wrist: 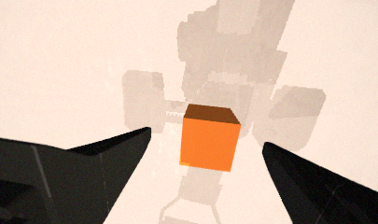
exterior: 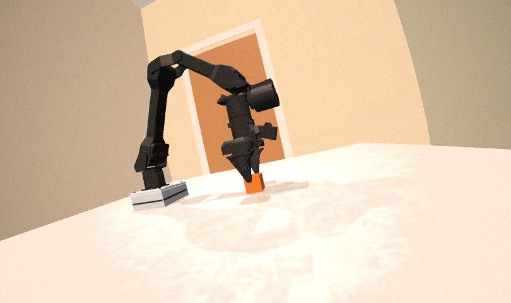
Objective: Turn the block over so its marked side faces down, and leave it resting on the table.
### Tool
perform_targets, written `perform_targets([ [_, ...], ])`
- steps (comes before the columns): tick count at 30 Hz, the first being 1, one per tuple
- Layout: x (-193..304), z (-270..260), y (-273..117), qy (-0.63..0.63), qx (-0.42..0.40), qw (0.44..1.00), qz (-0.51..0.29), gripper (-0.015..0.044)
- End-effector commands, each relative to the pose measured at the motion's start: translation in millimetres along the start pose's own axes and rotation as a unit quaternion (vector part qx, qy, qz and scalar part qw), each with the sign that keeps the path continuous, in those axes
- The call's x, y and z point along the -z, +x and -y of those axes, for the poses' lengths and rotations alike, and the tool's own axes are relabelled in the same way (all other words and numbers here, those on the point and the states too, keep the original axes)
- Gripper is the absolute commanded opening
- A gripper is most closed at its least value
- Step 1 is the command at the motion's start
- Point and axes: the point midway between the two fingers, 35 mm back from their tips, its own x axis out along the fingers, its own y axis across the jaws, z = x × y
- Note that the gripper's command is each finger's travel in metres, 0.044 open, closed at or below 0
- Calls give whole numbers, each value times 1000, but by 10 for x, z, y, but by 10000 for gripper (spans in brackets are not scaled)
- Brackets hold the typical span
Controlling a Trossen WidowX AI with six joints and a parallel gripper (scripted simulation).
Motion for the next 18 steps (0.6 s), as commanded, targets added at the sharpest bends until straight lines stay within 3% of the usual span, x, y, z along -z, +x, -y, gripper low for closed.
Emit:
perform_targets([
  [1, 5, 7, 66, 3, 3, 1000, 0, 440],
  [4, 6, 7, 89, 3, 3, 1000, 0, 440],
  [14, 6, 7, 89, 3, 3, 1000, 0, 178],
  [18, 6, 7, 89, 3, 3, 1000, 0, 151],
])
